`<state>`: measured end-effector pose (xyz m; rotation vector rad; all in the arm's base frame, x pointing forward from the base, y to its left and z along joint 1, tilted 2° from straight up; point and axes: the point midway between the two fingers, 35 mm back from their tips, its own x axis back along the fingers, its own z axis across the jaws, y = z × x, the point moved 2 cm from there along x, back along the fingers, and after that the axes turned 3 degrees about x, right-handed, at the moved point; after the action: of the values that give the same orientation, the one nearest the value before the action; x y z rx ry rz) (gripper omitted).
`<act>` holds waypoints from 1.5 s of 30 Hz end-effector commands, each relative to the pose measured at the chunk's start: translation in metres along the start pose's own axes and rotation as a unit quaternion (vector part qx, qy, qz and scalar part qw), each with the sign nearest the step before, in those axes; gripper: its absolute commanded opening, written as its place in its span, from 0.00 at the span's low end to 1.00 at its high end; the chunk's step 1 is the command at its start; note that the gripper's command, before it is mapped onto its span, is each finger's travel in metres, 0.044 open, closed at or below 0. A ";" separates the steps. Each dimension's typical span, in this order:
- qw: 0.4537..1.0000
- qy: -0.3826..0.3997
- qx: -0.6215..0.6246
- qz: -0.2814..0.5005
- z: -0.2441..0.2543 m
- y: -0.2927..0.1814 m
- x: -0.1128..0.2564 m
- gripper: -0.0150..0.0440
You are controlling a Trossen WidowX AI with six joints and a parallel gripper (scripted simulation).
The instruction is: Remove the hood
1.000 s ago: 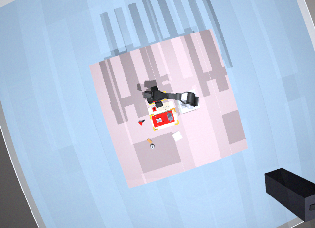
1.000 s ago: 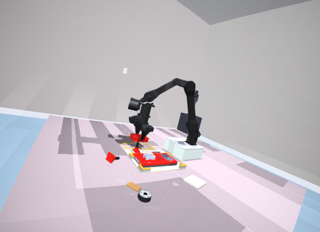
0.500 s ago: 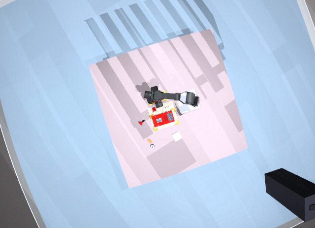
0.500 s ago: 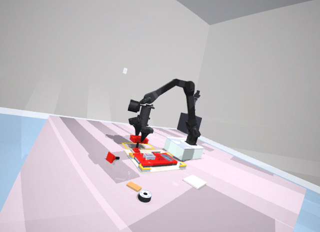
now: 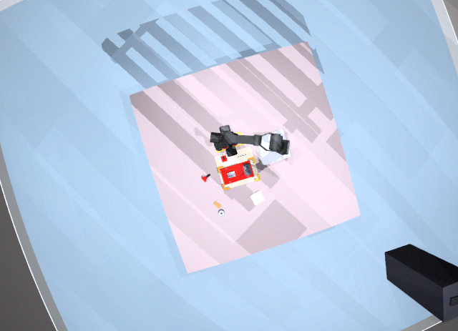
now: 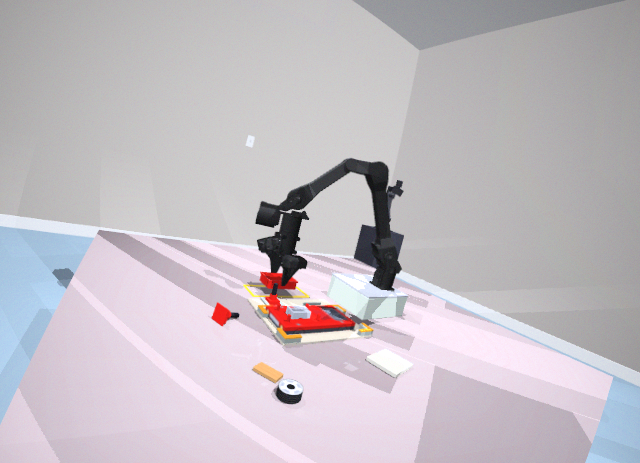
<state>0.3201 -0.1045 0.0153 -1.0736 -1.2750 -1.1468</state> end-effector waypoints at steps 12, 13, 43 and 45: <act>1.000 0.000 -0.001 0.004 0.000 -0.002 -0.007 0.25; 1.000 0.000 -0.001 0.004 0.000 -0.002 -0.008 0.25; 1.000 0.000 -0.001 0.004 0.000 -0.003 -0.022 0.25; 1.000 0.000 -0.001 0.004 0.000 -0.003 -0.023 0.25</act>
<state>0.3209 -0.1043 -0.0031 -1.0719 -1.2788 -1.1472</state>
